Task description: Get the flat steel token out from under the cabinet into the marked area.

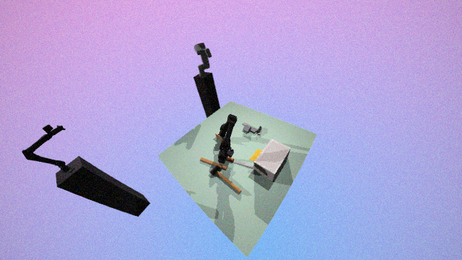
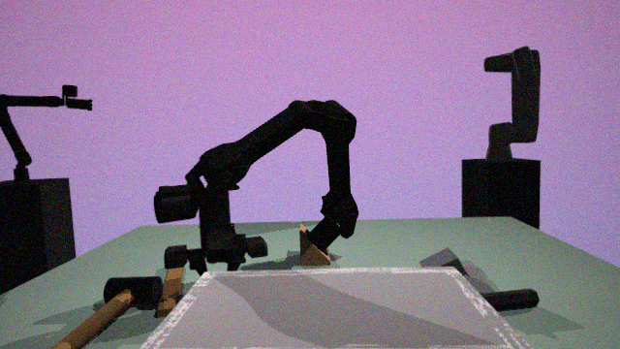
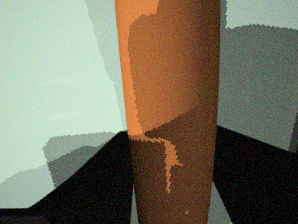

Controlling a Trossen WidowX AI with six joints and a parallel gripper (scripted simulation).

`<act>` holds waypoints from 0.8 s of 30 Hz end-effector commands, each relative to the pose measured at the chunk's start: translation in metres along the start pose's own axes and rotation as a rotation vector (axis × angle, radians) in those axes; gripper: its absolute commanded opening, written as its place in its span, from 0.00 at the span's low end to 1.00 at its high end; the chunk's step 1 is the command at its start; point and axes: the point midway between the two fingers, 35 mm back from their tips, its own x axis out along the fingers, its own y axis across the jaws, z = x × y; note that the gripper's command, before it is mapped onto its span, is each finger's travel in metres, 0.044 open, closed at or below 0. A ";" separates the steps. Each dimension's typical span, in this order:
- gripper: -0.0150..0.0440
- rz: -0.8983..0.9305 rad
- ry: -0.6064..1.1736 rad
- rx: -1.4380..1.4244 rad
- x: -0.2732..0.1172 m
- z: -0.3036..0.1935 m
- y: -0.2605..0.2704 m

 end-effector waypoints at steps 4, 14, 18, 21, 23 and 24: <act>0.25 -0.002 0.000 -0.015 0.000 0.013 0.000; 0.25 -0.003 -0.001 -0.026 0.000 0.032 0.000; 0.25 -0.003 -0.001 -0.028 0.000 0.040 0.001; 0.25 -0.003 -0.001 -0.029 0.000 0.045 0.001; 0.25 -0.003 -0.002 -0.030 0.000 0.049 0.001; 0.25 -0.003 -0.002 -0.030 0.000 0.051 0.001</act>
